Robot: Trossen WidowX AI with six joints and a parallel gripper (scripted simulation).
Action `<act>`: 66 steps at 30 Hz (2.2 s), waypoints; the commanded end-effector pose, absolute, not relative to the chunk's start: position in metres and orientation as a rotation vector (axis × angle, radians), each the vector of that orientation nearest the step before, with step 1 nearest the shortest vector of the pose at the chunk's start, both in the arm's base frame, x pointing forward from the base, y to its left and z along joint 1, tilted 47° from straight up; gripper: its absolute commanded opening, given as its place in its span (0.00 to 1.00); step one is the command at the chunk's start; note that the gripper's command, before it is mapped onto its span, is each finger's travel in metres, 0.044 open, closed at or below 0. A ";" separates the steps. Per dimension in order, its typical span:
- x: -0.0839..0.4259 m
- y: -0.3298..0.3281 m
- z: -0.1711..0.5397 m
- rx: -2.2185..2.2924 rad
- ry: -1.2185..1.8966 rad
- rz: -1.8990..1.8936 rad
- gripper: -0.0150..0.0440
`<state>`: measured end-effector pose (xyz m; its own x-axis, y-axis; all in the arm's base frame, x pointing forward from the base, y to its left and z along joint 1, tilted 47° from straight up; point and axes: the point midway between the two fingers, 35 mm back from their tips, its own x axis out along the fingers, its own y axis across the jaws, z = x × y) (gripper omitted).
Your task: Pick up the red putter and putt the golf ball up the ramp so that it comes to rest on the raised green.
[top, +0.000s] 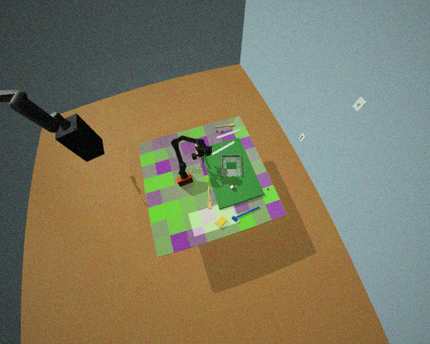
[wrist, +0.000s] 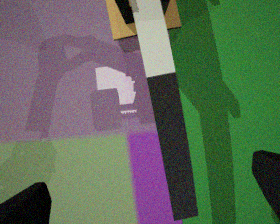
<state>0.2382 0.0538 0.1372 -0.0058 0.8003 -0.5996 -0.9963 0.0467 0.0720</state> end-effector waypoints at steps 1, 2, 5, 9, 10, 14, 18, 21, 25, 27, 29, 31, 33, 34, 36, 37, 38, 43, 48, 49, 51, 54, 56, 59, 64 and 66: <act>0.247 0.046 0.135 -0.403 0.364 1.472 1.00; 0.247 0.046 0.135 -0.403 0.364 1.472 1.00; 0.248 0.046 0.135 -0.403 0.364 1.472 1.00; 0.248 0.048 0.133 -0.404 0.364 1.472 1.00; 0.248 0.050 0.131 -0.404 0.365 1.472 1.00; 0.249 0.061 0.121 -0.403 0.363 1.472 1.00; 0.249 0.064 0.119 -0.403 0.363 1.472 1.00; 0.250 0.070 0.113 -0.404 0.363 1.472 1.00; 0.251 0.080 0.104 -0.403 0.362 1.472 1.00; 0.251 0.080 0.104 -0.403 0.362 1.472 1.00; 0.251 0.081 0.103 -0.403 0.362 1.472 1.00; 0.251 0.082 0.102 -0.403 0.362 1.472 1.00; 0.251 0.084 0.100 -0.403 0.362 1.472 1.00; 0.251 0.085 0.099 -0.403 0.362 1.472 1.00; 0.252 0.087 0.097 -0.403 0.362 1.472 1.00; 0.252 0.088 0.096 -0.403 0.362 1.472 1.00; 0.252 0.089 0.095 -0.403 0.362 1.472 1.00; 0.252 0.095 0.090 -0.402 0.361 1.472 1.00; 0.253 0.094 0.090 -0.411 0.362 1.471 0.91; 0.253 0.094 0.090 -0.411 0.362 1.471 0.87; 0.253 0.094 0.090 -0.411 0.362 1.471 0.78; 0.253 0.094 0.090 -0.411 0.362 1.471 0.64; 0.253 0.094 0.090 -0.411 0.362 1.471 0.56; 0.253 0.094 0.090 -0.411 0.362 1.471 0.42; 0.253 0.094 0.090 -0.411 0.362 1.471 0.30; 0.253 0.094 0.090 -0.411 0.362 1.471 0.28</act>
